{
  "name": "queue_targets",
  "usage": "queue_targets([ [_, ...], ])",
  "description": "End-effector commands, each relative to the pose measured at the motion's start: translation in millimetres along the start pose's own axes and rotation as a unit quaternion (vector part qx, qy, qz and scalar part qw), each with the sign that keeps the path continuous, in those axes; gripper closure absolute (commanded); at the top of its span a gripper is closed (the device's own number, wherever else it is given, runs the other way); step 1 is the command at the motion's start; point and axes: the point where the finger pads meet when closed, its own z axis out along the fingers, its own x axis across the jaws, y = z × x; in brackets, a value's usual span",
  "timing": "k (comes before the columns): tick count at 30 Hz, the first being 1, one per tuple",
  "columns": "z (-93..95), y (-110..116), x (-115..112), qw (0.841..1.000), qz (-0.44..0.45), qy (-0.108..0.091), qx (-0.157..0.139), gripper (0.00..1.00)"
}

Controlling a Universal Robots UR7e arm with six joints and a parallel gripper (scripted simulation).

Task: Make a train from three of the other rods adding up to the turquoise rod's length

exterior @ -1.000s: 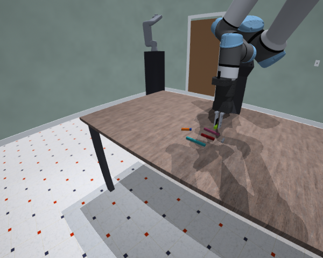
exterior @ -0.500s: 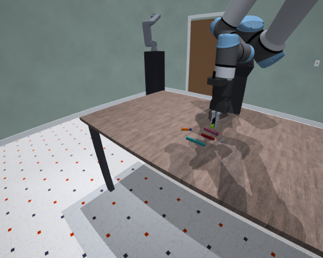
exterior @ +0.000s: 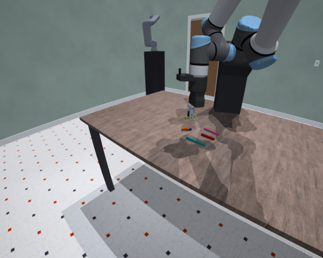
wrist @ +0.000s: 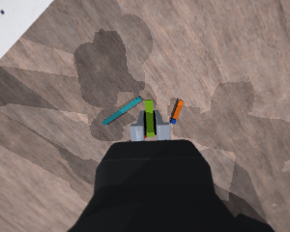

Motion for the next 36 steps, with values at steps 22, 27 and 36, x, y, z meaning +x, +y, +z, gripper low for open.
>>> queue_targets([
  [22,-4.9,-33.1,79.7,0.985,0.175,-0.012,0.005,0.76],
  [27,-4.3,-33.1,79.6,0.985,0.175,-0.012,0.005,0.76],
  [36,4.1,-33.2,79.5,0.985,0.175,-0.012,0.005,0.76],
])
